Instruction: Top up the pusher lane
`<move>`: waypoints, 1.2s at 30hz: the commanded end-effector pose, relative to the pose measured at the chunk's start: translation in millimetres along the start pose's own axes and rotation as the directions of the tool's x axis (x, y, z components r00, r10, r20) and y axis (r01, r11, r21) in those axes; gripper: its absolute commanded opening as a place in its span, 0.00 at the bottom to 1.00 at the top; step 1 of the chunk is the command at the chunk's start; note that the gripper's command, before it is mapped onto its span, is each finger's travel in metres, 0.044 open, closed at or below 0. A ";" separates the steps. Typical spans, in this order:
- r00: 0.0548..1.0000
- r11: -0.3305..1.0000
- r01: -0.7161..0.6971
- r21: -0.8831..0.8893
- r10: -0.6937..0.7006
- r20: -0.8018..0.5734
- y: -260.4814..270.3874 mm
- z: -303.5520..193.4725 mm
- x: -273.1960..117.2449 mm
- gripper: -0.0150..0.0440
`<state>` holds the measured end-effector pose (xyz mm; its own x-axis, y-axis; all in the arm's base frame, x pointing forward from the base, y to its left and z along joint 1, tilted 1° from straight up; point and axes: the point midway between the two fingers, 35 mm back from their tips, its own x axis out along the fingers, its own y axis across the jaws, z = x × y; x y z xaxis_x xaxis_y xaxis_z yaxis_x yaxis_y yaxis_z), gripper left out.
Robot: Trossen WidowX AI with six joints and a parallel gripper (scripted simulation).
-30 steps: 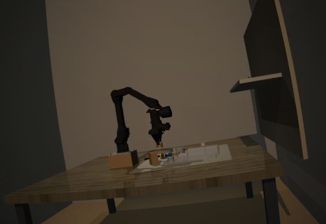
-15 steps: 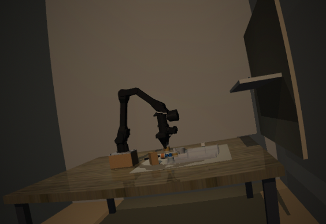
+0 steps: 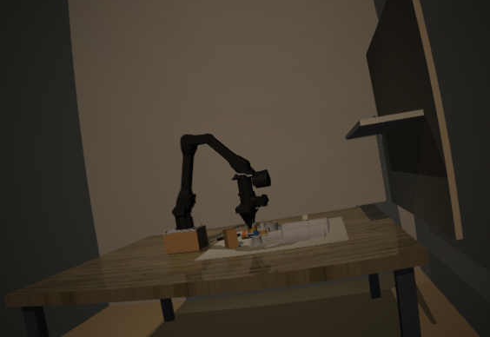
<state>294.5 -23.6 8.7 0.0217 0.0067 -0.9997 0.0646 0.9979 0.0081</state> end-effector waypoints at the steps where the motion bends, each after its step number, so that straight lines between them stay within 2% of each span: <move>1: 1.000 1.000 -0.004 0.004 0.004 0.005 0.6 2.9 -0.2 0.25; 36: 1.000 1.000 -0.004 0.004 0.004 0.006 0.5 19.7 -0.7 0.25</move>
<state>303.9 -24.2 6.3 -0.0010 0.0087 -1.0000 0.0650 0.9979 0.0086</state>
